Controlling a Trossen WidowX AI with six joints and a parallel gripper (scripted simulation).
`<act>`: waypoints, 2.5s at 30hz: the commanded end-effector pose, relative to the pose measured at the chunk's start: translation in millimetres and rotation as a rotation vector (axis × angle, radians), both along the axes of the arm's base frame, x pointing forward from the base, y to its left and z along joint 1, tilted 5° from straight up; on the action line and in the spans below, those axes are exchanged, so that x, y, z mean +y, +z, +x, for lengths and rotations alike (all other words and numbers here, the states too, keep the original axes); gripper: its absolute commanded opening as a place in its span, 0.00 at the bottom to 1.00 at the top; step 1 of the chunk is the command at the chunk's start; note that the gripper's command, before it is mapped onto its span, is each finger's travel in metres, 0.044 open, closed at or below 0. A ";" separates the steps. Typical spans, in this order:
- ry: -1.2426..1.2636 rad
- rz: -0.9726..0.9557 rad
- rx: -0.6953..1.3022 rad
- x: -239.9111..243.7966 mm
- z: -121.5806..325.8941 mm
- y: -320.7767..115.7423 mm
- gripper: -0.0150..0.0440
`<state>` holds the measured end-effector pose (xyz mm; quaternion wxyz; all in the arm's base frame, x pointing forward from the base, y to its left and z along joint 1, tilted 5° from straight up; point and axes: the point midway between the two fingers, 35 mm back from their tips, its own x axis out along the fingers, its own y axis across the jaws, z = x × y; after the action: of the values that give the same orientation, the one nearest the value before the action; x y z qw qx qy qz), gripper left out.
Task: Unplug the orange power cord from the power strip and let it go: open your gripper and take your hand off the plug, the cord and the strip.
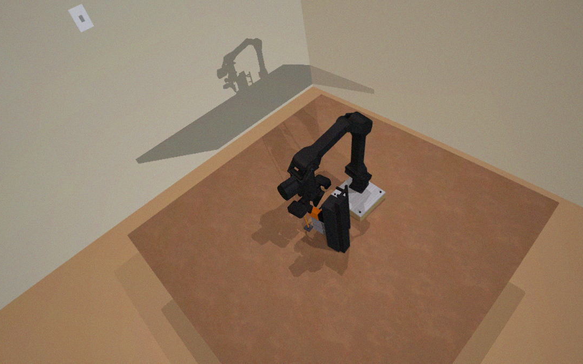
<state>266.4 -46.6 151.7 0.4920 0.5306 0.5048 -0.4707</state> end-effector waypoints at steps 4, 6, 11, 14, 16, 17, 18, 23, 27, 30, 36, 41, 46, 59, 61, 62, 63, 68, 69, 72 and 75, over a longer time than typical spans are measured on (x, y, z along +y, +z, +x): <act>-0.005 0.004 0.003 1.4 -0.5 -7.3 0.53; 0.000 0.001 0.002 0.6 -0.4 -4.7 0.44; 0.000 0.001 0.002 0.6 -0.4 -4.7 0.35; 0.000 0.001 0.002 0.6 -0.4 -4.7 0.31; 0.000 0.001 0.002 0.6 -0.4 -4.7 0.29; 0.000 0.001 0.002 0.3 -0.4 -4.7 0.25; 0.000 0.000 0.002 -0.2 -0.3 -4.7 0.25; 0.000 0.000 0.002 -6.2 0.4 -5.1 0.25; -0.001 -0.001 0.003 -12.4 1.0 -5.5 0.25; -0.001 -0.001 0.003 -17.2 1.3 -5.8 0.25; -0.002 -0.002 0.003 -26.8 1.4 -6.2 0.25; -0.002 -0.002 0.003 -34.8 0.7 -6.4 0.25; -0.003 -0.003 0.003 -42.8 -0.6 -6.2 0.25; -0.005 0.001 0.003 -31.3 -1.1 -7.7 0.70; -0.005 0.001 0.003 -31.3 -1.1 -7.7 0.79; -0.005 0.001 0.003 -31.3 -1.1 -7.7 0.83; -0.005 0.001 0.003 -33.8 -0.8 -7.3 0.88; -0.005 -0.003 0.004 -70.9 -0.3 -2.3 1.00; -0.005 -0.004 0.004 -82.2 -1.1 -0.9 1.00; -0.005 -0.005 0.004 -92.3 -2.3 0.2 1.00; -0.005 -0.005 0.004 -92.3 -2.3 0.2 1.00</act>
<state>263.4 -136.4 151.3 0.4877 0.5342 0.4988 -0.4774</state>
